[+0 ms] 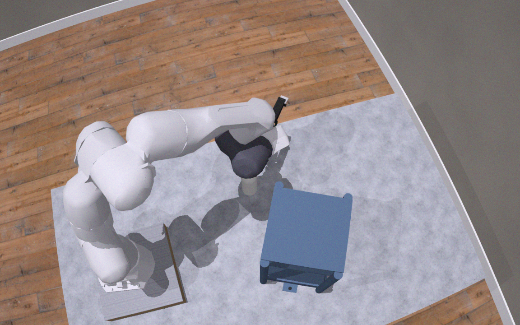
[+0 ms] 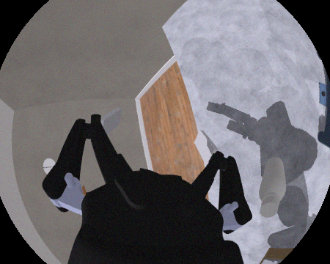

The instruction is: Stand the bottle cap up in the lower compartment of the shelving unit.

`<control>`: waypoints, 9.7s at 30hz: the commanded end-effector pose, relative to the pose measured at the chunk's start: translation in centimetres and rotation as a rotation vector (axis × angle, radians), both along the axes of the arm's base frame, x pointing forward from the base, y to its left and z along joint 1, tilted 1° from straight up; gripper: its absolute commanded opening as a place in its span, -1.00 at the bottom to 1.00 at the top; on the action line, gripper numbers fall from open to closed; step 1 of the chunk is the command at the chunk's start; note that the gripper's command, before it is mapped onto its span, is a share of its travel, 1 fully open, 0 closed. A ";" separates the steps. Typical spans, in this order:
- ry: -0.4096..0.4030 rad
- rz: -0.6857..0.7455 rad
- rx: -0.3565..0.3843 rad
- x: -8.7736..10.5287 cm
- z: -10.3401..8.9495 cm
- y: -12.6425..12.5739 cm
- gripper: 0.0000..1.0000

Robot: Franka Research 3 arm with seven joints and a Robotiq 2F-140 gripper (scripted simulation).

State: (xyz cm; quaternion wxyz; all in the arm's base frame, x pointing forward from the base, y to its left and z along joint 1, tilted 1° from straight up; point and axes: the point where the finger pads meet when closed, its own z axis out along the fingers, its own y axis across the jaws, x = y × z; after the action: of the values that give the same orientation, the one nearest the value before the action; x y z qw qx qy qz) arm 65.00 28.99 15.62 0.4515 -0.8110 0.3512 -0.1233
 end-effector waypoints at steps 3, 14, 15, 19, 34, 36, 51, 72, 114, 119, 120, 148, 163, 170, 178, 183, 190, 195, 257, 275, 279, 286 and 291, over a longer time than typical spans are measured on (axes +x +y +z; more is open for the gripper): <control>0.000 0.000 0.000 0.0 0.0 0.0 1.00; 0.000 0.000 0.000 0.0 0.0 0.0 1.00; 0.000 0.000 0.000 0.0 0.0 0.0 1.00; 0.000 0.004 0.004 0.2 1.2 0.1 1.00; 0.003 0.018 0.015 0.7 10.0 0.3 1.00; 0.004 0.016 0.011 0.6 13.6 0.2 1.00; 0.003 0.009 0.005 0.5 16.6 0.0 1.00; 0.001 -0.002 -0.003 0.2 19.7 -0.4 1.00; -0.088 0.566 -0.360 -5.4 16.1 -4.9 1.00; -0.099 0.623 -0.396 -5.9 15.7 -5.3 1.00; -0.107 0.673 -0.427 -6.4 15.4 -5.7 1.00; -0.192 1.200 -0.757 -11.4 12.2 -10.0 1.00; -0.237 1.487 -0.936 -14.0 10.5 -12.3 1.00; -0.254 1.588 -0.999 -15.0 9.8 -13.2 1.00; -0.269 1.680 -1.056 -15.8 9.3 -13.9 1.00; -0.269 1.680 -1.056 -15.8 9.3 -13.9 1.00; -0.269 1.680 -1.056 -15.8 9.3 -13.9 1.00; -0.269 1.680 -1.056 -15.8 9.3 -13.9 1.00; 0.615 2.723 -2.605 -15.7 8.6 -14.0 -0.08; 0.656 2.740 -2.652 -15.7 8.4 -13.9 -0.08; 0.659 2.741 -2.650 -15.7 8.3 -13.9 -0.08; 0.663 2.742 -2.648 -15.7 7.7 -13.9 -0.08; 0.663 2.742 -2.648 -15.7 7.3 -13.9 -0.08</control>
State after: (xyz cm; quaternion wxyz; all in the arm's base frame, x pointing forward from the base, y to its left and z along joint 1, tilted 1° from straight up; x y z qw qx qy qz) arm 49.27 14.99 23.05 0.6507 0.2490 0.6715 -0.2525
